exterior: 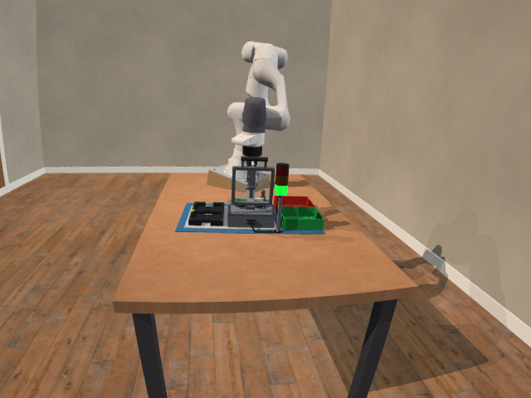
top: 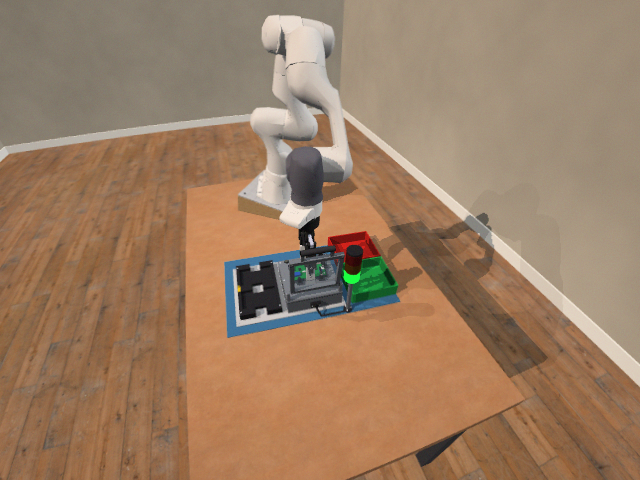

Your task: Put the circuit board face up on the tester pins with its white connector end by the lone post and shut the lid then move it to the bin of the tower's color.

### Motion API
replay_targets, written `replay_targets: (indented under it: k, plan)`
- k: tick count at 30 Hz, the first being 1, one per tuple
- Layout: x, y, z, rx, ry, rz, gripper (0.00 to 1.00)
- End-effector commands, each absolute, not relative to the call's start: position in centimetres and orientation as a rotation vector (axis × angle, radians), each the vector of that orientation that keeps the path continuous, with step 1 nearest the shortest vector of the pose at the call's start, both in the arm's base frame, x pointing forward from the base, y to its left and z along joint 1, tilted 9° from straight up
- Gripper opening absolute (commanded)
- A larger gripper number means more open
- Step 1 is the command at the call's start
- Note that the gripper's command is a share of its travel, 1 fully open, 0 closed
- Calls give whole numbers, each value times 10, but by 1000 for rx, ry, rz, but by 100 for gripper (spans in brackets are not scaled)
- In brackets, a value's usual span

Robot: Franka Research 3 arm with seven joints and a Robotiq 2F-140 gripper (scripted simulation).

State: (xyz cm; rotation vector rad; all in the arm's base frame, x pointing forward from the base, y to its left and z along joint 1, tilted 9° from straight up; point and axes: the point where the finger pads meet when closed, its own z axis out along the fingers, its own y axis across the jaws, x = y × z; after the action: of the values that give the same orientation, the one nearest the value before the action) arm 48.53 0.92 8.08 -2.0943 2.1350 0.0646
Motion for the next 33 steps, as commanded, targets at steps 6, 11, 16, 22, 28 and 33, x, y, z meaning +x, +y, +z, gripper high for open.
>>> replay_targets:
  k: [6, 11, 16, 22, 28, 33]
  plan:
    - [491, 10, 80, -2087, 2127, 44, 58]
    - [491, 10, 80, -2087, 2127, 44, 58]
    - [491, 10, 80, -2087, 2127, 44, 58]
    - [491, 10, 80, -2087, 2127, 44, 54]
    - [491, 10, 80, -2087, 2127, 44, 54]
    - [491, 10, 80, -2087, 2127, 44, 54]
